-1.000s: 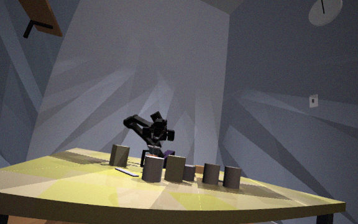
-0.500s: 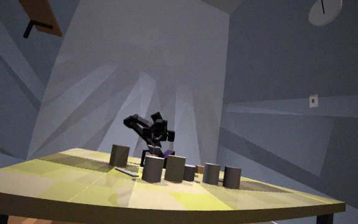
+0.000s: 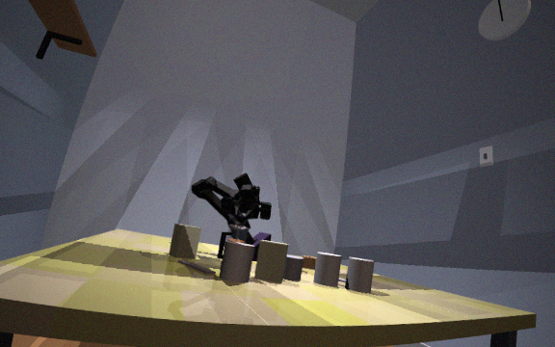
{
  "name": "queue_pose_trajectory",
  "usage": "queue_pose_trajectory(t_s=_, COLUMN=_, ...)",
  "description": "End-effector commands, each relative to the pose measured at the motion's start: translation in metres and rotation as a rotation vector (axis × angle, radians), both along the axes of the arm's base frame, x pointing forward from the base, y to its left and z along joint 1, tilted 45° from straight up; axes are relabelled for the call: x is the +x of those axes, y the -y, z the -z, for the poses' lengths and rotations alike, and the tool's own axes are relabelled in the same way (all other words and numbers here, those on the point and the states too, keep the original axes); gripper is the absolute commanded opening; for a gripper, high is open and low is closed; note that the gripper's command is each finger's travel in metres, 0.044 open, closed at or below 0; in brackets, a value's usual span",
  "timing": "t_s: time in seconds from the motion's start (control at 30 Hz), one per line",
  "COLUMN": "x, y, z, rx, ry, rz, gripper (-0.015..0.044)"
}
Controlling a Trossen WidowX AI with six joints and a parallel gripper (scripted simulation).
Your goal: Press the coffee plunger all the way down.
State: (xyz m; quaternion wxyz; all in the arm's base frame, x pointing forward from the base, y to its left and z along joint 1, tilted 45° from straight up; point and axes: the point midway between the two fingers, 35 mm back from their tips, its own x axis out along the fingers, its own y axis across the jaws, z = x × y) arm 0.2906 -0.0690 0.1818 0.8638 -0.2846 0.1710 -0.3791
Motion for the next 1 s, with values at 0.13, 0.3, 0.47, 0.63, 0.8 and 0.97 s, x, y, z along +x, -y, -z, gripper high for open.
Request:
queue_pose_trajectory(t_s=0.13, x=0.0, y=0.0, z=0.0, rx=0.0, ry=-0.001, rz=0.0, gripper=0.0222)
queue_pose_trajectory(t_s=0.3, x=0.0, y=0.0, z=0.0, rx=0.0, ry=-0.001, rz=0.0, gripper=0.0354)
queue_pose_trajectory(t_s=0.47, x=0.0, y=0.0, z=0.0, rx=0.0, ry=-0.001, rz=0.0, gripper=0.044)
queue_pose_trajectory(t_s=0.63, x=0.002, y=-0.013, z=-0.008, rx=0.012, ry=-0.012, rz=0.005, gripper=0.044)
queue_pose_trajectory(t_s=0.8, x=-0.004, y=-0.05, z=-0.041, rx=0.007, ry=-0.025, rz=0.015, gripper=0.044)
queue_pose_trajectory(t_s=0.97, x=-0.009, y=-0.059, z=-0.052, rx=-0.005, ry=-0.022, rz=0.016, gripper=0.044)
